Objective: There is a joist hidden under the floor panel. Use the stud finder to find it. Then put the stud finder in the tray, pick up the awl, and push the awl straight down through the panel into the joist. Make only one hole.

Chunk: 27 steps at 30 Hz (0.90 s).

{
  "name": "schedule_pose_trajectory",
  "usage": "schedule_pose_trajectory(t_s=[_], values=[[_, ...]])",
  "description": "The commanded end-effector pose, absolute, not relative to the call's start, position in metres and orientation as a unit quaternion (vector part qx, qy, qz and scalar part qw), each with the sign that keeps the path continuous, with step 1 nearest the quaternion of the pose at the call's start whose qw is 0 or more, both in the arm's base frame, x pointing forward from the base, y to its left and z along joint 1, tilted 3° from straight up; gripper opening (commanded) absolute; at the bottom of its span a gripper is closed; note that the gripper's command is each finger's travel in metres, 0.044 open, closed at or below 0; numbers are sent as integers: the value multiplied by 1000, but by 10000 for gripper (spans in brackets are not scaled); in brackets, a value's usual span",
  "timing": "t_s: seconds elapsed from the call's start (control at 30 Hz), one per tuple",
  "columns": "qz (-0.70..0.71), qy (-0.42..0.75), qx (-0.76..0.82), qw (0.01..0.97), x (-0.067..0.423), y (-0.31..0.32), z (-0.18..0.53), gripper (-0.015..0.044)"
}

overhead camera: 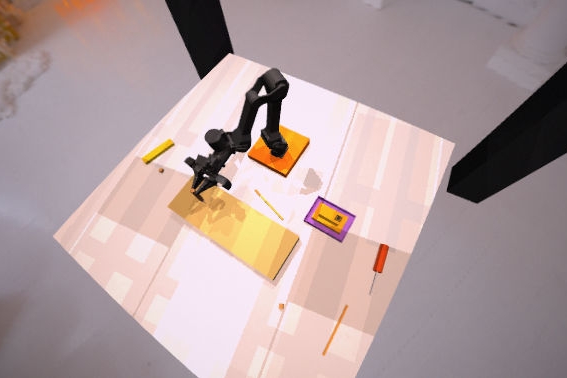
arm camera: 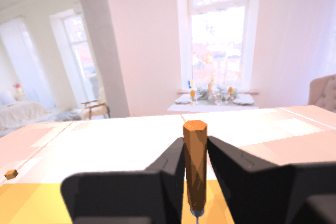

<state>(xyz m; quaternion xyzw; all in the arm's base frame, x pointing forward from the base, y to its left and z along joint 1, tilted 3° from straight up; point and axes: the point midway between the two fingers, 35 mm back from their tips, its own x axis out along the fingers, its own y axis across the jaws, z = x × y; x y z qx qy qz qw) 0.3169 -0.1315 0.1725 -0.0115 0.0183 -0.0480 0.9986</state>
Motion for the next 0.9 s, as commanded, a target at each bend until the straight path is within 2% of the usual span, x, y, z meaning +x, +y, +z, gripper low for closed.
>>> schedule_pose_trajectory(t_s=[0.0,0.87], values=[[-50,17,-10,999,317,-132,171,0],[-50,17,-10,999,318,-133,149,0]])
